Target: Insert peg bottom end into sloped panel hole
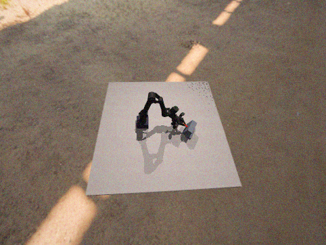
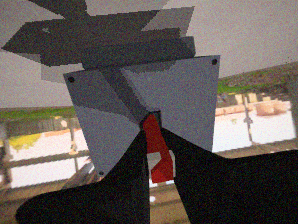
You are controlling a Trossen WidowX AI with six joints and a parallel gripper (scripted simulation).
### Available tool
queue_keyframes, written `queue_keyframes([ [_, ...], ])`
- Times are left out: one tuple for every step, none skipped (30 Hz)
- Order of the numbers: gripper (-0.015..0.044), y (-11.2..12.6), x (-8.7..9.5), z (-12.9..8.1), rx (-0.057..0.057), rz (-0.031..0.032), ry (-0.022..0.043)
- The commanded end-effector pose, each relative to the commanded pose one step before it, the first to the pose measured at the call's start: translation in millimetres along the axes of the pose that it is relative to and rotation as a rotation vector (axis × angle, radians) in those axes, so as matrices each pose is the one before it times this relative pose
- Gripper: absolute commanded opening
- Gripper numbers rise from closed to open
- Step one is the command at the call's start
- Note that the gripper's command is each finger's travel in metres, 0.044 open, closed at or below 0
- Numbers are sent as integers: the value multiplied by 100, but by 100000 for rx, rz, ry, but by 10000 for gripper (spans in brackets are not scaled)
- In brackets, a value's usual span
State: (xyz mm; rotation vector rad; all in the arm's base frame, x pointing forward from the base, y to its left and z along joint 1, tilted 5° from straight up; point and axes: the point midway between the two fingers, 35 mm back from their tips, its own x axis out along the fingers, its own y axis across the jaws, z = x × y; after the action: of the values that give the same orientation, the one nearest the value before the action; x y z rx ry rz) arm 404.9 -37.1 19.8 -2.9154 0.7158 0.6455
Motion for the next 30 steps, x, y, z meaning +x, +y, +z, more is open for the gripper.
queue_keyframes([
  [0, -65, 262, -72, -369, -155, 198],
  [0, -12, 55, -8, 1, 0, 4],
  [0, -5, 25, -4, 0, 0, 2],
  [0, -10, 42, -8, 1, 0, 4],
  [0, -5, 22, -4, 0, 0, 2],
  [0, -14, 38, -11, 1, 0, 3],
  [0, -7, 21, -6, 1, 0, 2],
  [0, -17, 34, -14, 1, -1, 3],
  [0, -10, 19, -8, 1, 0, 2],
  [0, -19, 29, -16, 2, -1, 3],
  [0, -10, 16, -9, 1, 0, 2],
  [0, -20, 25, -18, 2, -1, 3],
  [0, -12, 14, -10, 1, 0, 1],
  [0, -16, 18, -17, 1, -1, 2],
  [0, -9, 10, -9, 1, 0, 1],
  [0, -12, 13, -11, 1, 0, 1],
  [0, -7, 7, -6, 1, 0, 1],
  [0, 117, -121, 125, 469, 217, -77],
  [0, 0, 0, 0, 0, 0, 0],
  [0, 0, 0, 0, 0, 0, 0],
  [0, 0, 0, 0, 0, 0, 0],
  [0, 0, 0, 0, 0, 0, 0],
  [0, 0, 0, 0, 0, 0, 0],
  [0, 0, 0, 0, 0, 0, 0],
  [0, 0, 0, 0, 0, 0, 0],
  [26, 0, 0, 0, 0, 0, 0],
  [52, 0, 0, 0, 0, 0, 0],
  [79, 0, 0, 0, 0, 0, 0],
  [105, 0, 0, 0, 0, 0, 0],
  [131, 0, 0, 0, 0, 0, 0],
])
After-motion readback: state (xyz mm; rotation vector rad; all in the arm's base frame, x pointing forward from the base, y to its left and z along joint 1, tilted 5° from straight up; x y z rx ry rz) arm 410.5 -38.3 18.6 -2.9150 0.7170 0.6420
